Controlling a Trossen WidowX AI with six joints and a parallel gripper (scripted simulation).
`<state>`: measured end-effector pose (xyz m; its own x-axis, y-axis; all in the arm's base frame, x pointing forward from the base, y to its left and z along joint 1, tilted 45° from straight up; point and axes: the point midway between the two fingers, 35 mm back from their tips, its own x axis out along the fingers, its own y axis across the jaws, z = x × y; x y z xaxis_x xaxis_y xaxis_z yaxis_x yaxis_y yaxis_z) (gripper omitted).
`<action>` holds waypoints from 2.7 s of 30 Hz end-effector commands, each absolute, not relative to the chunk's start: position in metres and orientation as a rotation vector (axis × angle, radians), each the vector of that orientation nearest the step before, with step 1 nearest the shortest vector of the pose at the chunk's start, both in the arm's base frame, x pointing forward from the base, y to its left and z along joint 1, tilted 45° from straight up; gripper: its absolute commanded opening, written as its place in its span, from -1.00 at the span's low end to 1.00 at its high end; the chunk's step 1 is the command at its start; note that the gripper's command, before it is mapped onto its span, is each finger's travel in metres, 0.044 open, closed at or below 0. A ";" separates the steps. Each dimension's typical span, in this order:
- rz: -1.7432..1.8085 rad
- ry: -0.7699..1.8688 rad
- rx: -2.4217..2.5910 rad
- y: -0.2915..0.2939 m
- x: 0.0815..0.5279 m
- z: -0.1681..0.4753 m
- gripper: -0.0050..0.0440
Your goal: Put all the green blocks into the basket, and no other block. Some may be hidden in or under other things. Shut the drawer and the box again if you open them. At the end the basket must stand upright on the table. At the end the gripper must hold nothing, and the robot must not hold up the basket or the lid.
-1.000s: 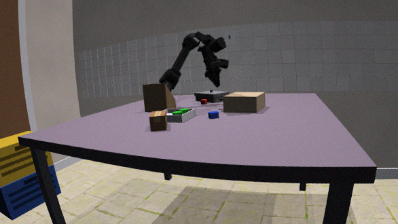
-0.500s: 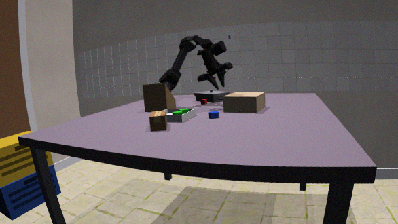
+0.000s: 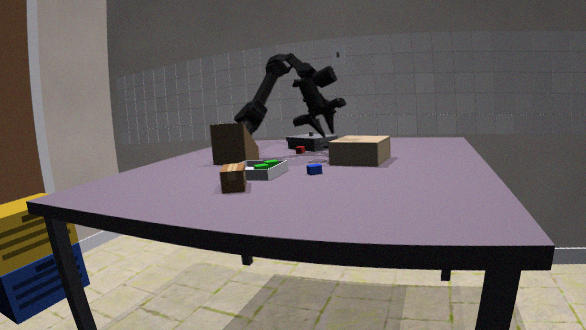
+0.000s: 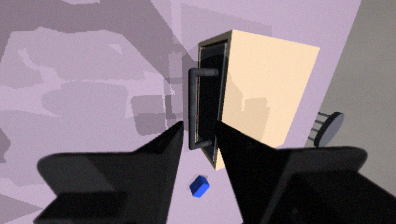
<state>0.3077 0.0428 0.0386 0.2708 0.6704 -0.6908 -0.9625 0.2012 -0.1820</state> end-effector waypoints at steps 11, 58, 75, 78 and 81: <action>1.230 0.544 -0.653 0.066 0.311 0.011 -0.19; 1.230 0.544 -0.653 0.074 0.288 0.004 -0.80; 1.556 0.678 -0.572 0.073 0.279 0.005 -0.80; 1.556 0.678 -0.572 0.073 0.278 0.006 -0.80; 1.556 0.678 -0.572 0.073 0.275 0.006 -0.80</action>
<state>0.2816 0.0736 0.0071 -0.0605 0.7027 -0.7089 -0.9979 -0.0255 0.0599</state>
